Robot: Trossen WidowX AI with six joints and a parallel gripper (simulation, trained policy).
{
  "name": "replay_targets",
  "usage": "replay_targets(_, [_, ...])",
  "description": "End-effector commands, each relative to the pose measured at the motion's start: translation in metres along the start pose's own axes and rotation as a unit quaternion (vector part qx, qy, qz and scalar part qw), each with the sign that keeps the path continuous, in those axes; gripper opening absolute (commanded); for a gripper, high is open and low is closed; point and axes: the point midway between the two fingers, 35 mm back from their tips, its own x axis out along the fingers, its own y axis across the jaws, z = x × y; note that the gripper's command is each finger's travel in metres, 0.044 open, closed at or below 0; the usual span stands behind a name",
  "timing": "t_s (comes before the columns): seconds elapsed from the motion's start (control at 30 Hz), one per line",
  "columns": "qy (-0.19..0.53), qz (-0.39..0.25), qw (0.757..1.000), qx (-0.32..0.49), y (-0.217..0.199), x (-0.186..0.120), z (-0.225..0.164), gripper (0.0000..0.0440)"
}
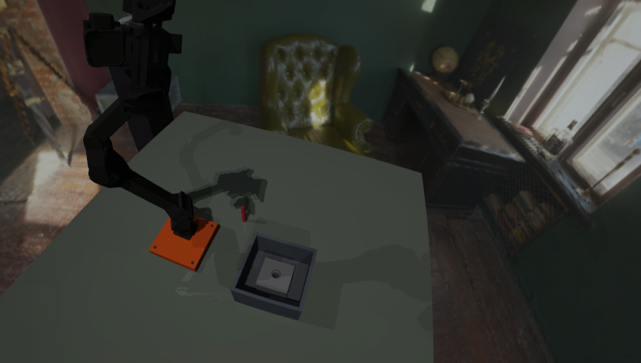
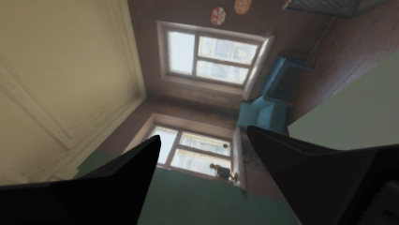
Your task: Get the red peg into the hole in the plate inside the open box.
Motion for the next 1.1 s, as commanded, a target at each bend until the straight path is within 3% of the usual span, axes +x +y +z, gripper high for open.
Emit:
replay_targets(0.0, [0.002,0.007,1.0,-0.012,0.001,0.0,-0.004,0.0417])
replay_targets(0.07, [0.01,0.023,0.999,-0.039,0.003,-0.001,-0.015,0.044])
replay_targets(0.5, [0.112,0.108,0.964,-0.217,-0.018,-0.006,-0.133,0.044])
replay_targets(1.07, [0.328,0.089,0.856,-0.39,-0.128,-0.038,-0.251,0.044])
